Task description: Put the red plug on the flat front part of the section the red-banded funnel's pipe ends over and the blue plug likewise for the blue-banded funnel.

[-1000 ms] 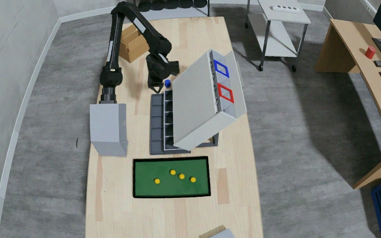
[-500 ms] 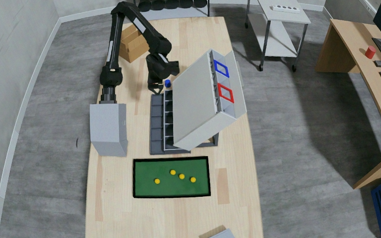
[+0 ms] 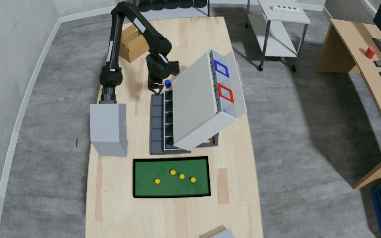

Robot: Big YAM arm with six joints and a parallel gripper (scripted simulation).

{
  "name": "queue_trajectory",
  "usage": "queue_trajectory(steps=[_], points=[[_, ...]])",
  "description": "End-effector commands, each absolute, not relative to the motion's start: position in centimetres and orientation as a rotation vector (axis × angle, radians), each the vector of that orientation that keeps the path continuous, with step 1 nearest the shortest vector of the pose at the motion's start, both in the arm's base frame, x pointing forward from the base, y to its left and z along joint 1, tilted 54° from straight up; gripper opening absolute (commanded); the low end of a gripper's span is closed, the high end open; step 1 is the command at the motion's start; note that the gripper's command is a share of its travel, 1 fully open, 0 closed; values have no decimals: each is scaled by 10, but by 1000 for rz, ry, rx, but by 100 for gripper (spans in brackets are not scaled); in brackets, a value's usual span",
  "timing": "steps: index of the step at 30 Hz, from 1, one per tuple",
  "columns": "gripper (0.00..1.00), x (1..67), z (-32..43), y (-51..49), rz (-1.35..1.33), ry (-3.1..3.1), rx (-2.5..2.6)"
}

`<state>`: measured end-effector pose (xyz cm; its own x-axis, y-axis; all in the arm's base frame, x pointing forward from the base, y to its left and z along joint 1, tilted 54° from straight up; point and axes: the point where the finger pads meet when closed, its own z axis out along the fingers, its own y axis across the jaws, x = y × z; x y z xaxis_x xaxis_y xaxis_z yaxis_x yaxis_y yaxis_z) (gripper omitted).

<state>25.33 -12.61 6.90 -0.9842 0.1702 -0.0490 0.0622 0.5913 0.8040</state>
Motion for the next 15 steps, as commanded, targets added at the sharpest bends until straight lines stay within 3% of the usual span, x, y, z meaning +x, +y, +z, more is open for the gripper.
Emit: queue_trajectory(steps=[1, 6, 15], points=[[80, 257, 71, -133, 1329, 2688, 197], [80, 257, 71, -133, 1329, 2688, 197], [80, 256, -19, -141, 1334, 2693, 183]])
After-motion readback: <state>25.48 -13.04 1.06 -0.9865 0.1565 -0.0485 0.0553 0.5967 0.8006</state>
